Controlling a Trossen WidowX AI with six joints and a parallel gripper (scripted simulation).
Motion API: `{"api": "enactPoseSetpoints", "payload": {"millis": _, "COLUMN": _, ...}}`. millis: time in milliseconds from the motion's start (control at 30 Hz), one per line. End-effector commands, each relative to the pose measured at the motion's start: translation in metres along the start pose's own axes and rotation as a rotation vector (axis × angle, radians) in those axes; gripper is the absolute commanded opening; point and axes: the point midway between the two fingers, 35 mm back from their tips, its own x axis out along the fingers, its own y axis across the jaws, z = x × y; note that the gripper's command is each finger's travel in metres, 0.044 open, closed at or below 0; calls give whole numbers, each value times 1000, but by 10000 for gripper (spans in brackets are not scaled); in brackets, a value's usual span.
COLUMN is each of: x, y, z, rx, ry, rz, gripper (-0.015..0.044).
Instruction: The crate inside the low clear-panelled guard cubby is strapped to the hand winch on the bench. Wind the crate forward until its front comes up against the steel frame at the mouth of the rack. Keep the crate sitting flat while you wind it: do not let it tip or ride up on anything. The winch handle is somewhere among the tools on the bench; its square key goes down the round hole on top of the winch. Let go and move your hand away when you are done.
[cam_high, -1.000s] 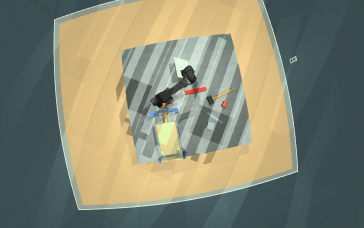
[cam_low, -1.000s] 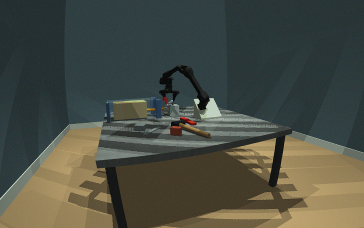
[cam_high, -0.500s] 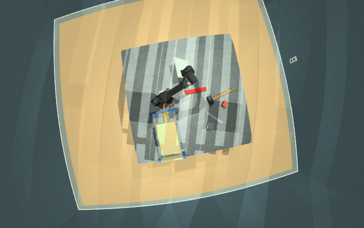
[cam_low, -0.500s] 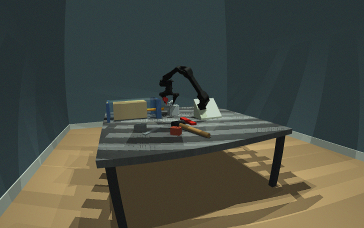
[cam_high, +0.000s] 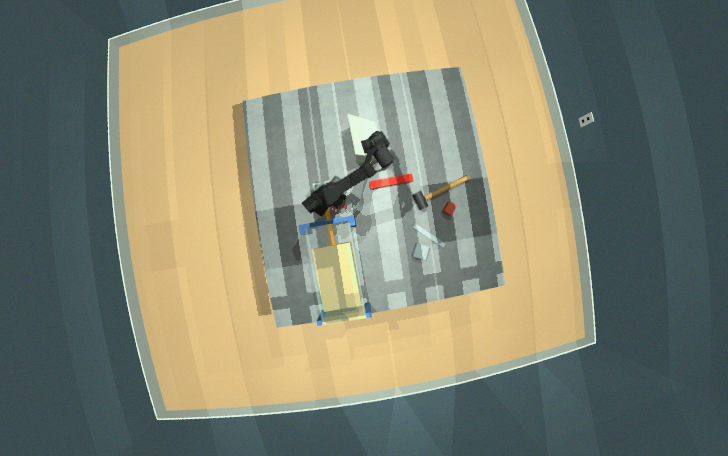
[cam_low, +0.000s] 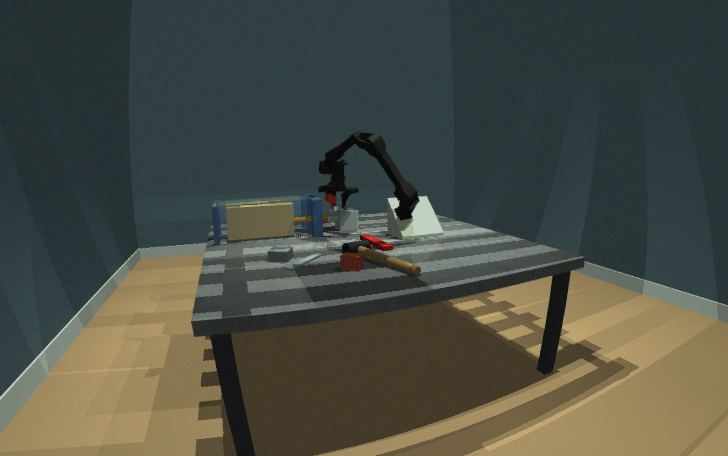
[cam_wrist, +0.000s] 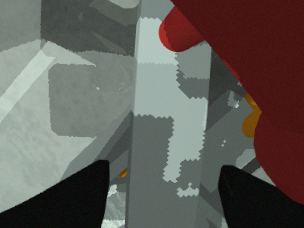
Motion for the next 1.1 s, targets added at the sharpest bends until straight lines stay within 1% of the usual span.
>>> {"api": "enactPoseSetpoints", "payload": {"millis": 0, "x": 0, "y": 0, "z": 0, "rx": 0, "ry": 0, "rz": 0, "gripper": 125}}
{"api": "enactPoseSetpoints", "payload": {"millis": 367, "x": 0, "y": 0, "z": 0, "rx": 0, "ry": 0, "rz": 0, "gripper": 52}}
{"api": "enactPoseSetpoints", "payload": {"millis": 433, "x": 0, "y": 0, "z": 0, "rx": 0, "ry": 0, "rz": 0, "gripper": 0}}
{"api": "enactPoseSetpoints", "payload": {"millis": 767, "x": -1, "y": 1, "z": -2, "rx": 1, "ry": -20, "rz": -12, "gripper": 0}}
{"api": "enactPoseSetpoints", "payload": {"millis": 1067, "x": -3, "y": 6, "z": -9, "rx": 2, "ry": -83, "rz": -49, "gripper": 0}}
